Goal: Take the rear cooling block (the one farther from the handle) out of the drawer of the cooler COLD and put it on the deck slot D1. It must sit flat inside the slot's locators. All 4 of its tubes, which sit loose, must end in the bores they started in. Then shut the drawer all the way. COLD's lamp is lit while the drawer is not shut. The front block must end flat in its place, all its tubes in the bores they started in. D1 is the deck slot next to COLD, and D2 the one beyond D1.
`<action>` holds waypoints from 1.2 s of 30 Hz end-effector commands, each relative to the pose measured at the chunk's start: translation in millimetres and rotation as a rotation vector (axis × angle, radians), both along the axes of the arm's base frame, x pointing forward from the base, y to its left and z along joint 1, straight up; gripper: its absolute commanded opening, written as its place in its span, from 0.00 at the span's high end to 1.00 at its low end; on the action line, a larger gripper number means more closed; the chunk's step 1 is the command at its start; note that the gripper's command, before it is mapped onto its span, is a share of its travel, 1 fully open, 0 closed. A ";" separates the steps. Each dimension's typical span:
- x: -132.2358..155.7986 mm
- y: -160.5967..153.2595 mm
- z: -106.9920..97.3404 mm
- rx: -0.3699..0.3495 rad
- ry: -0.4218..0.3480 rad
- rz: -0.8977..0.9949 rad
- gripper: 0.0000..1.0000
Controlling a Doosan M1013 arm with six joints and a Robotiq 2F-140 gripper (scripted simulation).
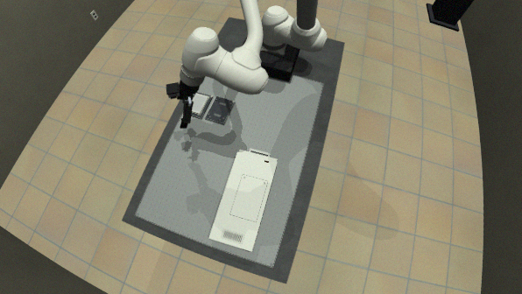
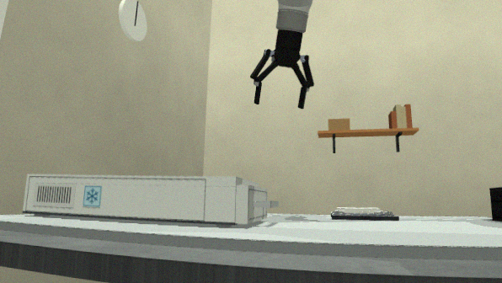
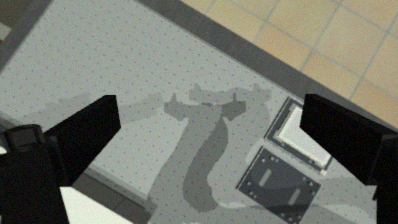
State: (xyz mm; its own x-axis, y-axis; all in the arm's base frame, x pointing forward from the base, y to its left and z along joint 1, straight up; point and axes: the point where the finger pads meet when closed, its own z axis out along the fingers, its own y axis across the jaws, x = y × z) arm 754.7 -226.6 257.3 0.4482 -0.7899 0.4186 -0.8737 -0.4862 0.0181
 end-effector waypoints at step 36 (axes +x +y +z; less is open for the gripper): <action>-51.5 41.5 -13.7 0.050 0.122 0.216 0.65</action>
State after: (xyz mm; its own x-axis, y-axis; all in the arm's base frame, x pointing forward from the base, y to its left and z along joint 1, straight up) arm 707.6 -188.8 244.0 0.6506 -0.6905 0.3161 -0.7449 -0.6612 0.0887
